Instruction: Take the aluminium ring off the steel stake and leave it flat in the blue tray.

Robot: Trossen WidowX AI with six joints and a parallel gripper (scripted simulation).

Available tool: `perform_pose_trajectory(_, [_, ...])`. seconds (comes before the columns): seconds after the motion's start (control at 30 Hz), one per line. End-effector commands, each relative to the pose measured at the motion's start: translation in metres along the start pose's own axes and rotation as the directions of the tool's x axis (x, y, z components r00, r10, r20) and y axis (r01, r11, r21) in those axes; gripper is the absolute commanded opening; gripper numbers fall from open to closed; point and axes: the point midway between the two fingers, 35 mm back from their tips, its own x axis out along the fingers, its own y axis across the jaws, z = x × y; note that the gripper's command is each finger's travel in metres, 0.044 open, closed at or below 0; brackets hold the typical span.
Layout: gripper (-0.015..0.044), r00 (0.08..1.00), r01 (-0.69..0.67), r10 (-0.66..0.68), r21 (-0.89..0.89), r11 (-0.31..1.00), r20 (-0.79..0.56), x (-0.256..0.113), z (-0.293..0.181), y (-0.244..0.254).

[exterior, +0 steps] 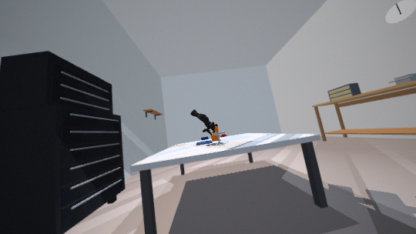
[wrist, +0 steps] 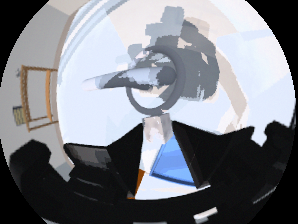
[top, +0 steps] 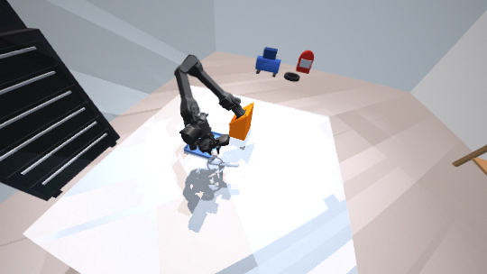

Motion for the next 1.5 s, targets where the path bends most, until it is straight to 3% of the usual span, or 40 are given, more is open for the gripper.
perform_pose_trajectory(0.0, [0.0,1.0,0.024,-0.024,-0.008,1.0,0.0,-0.003,0.001,0.005])
perform_pose_trajectory(1.47, [0.0,0.978,0.207,-0.208,-0.036,0.978,-0.011,0.001,0.003,0.033])
